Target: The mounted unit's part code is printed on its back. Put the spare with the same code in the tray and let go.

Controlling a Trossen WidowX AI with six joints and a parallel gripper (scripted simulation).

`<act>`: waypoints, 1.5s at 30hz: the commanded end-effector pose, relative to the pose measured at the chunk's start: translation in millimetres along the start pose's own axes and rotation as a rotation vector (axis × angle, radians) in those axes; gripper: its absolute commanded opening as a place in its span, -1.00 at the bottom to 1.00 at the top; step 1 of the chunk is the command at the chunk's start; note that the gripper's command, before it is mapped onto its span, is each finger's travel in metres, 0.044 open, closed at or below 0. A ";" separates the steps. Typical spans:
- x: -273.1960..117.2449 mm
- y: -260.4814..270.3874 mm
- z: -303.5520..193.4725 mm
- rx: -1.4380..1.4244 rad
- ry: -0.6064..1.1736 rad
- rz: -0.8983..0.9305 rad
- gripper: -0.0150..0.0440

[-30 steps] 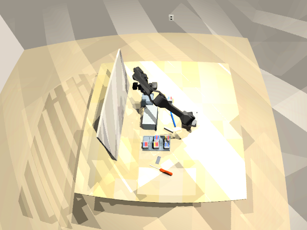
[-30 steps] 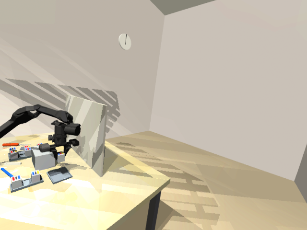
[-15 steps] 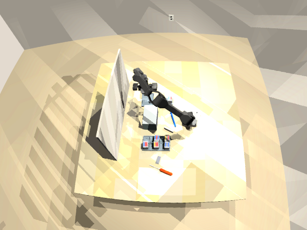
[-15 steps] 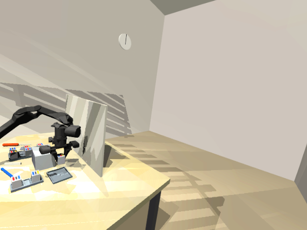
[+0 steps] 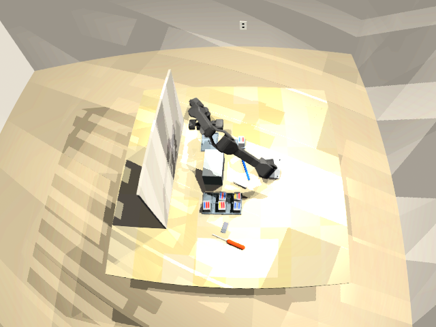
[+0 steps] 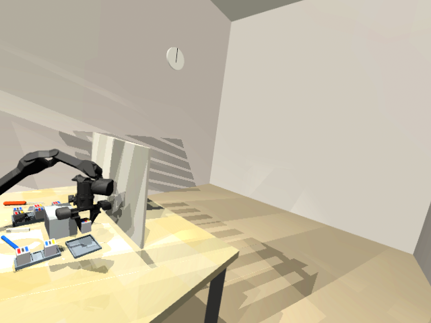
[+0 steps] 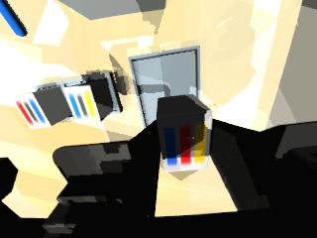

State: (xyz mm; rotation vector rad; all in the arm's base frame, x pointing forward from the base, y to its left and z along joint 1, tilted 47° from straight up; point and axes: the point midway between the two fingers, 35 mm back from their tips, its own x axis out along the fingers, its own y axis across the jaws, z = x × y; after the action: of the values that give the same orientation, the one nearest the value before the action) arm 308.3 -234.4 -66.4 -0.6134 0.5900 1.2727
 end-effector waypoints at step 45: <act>37.3 1.1 2.0 0.008 -0.007 -0.004 -0.49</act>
State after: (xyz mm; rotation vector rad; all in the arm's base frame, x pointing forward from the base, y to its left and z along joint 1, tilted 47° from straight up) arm 314.6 -210.6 -89.5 -0.6130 0.5881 1.2725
